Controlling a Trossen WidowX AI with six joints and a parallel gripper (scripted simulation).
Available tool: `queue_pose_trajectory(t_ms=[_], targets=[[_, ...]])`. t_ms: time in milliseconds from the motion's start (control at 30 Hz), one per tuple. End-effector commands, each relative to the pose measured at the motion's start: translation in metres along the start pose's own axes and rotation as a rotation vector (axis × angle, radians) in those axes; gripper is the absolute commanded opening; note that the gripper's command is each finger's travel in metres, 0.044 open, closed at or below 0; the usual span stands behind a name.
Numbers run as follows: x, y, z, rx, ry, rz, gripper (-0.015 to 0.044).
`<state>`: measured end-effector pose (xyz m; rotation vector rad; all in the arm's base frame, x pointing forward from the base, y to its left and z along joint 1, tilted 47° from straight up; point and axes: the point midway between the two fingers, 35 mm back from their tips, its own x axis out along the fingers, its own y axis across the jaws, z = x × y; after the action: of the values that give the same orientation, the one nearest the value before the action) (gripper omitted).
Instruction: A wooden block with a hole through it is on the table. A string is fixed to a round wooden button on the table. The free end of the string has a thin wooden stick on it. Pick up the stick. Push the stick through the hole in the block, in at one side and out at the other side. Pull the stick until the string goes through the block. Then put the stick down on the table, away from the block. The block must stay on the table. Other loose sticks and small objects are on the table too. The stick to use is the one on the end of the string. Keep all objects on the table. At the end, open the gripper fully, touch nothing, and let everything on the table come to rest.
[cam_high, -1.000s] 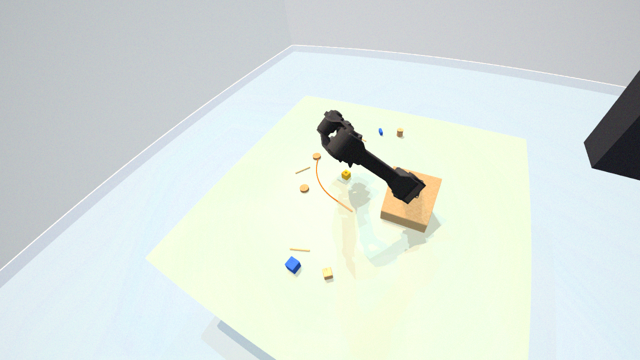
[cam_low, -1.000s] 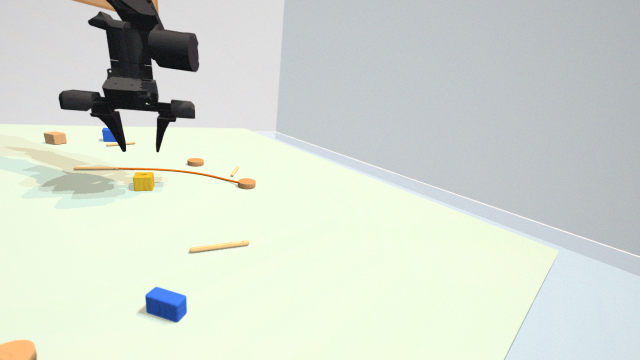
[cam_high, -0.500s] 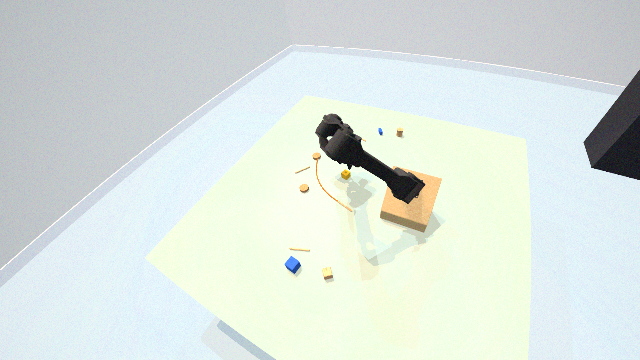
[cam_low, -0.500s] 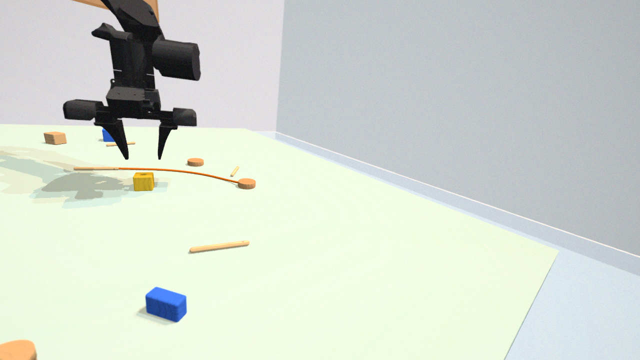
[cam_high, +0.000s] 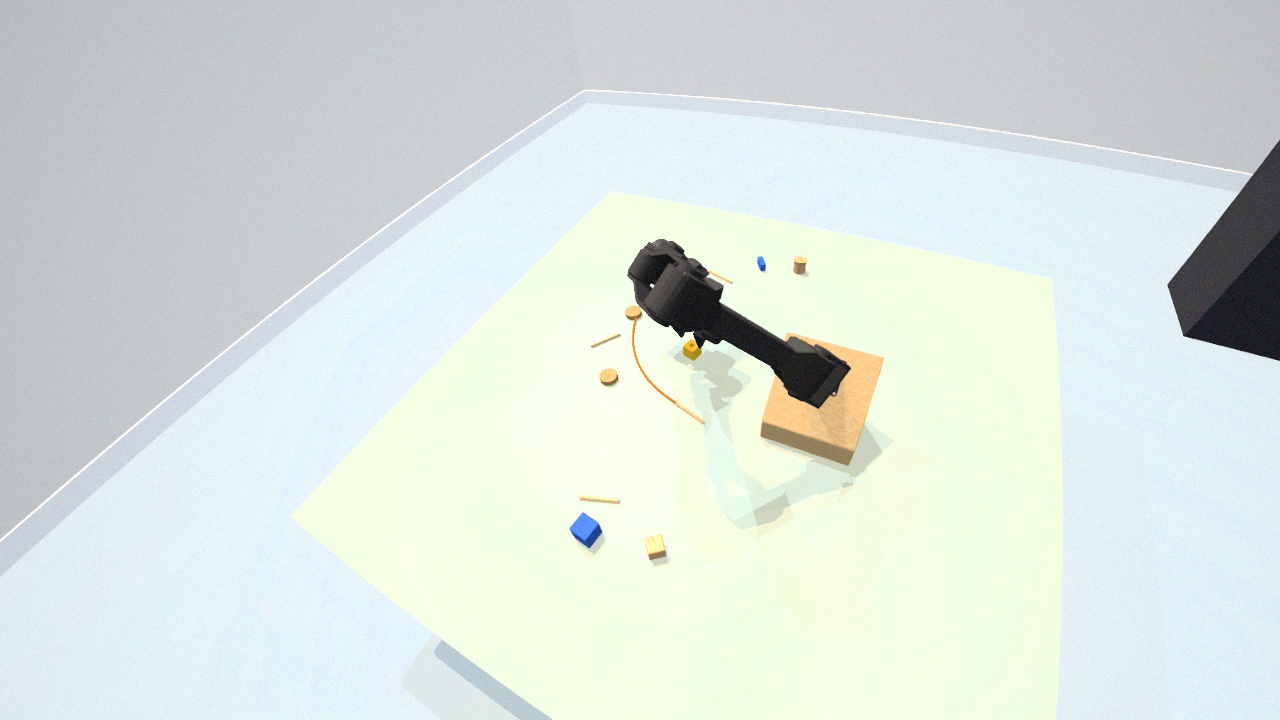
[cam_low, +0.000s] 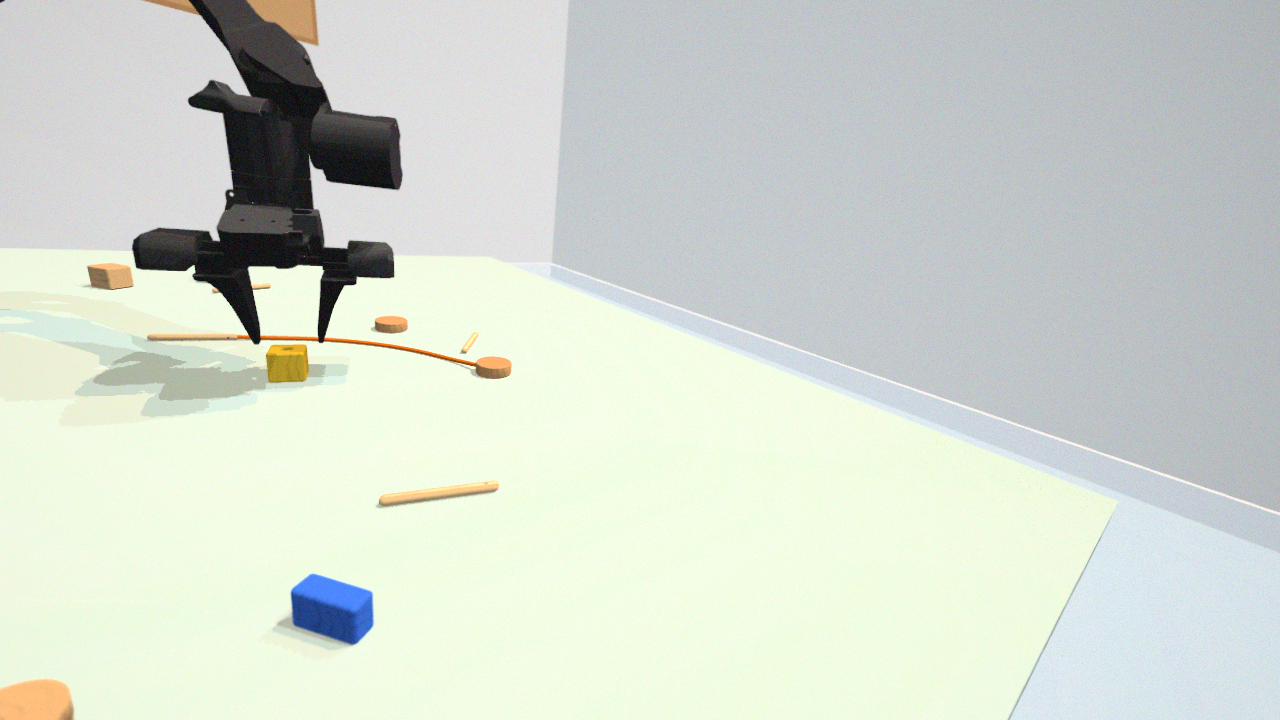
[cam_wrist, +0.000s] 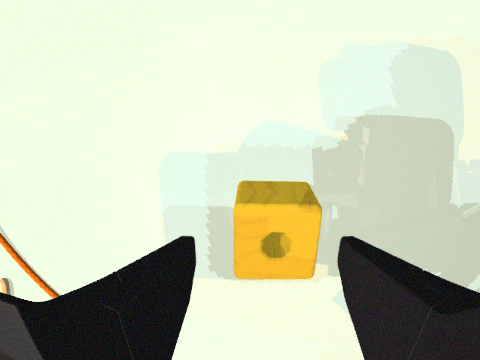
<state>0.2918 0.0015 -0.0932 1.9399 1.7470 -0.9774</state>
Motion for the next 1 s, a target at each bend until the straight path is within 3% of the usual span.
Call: queue_pose_trajectory(t_ms=[0, 433, 633, 967], targets=[[0.007, -0.002, 0.0, 0.01, 0.005, -0.004, 0.0237], [0.021, -0.004, 0.0, 0.01, 0.007, -0.005, 0.0237], [0.019, -0.003, 0.0, 0.002, 0.003, -0.004, 0.008], [0.019, -0.003, 0.0, 0.002, 0.003, -0.004, 0.0]])
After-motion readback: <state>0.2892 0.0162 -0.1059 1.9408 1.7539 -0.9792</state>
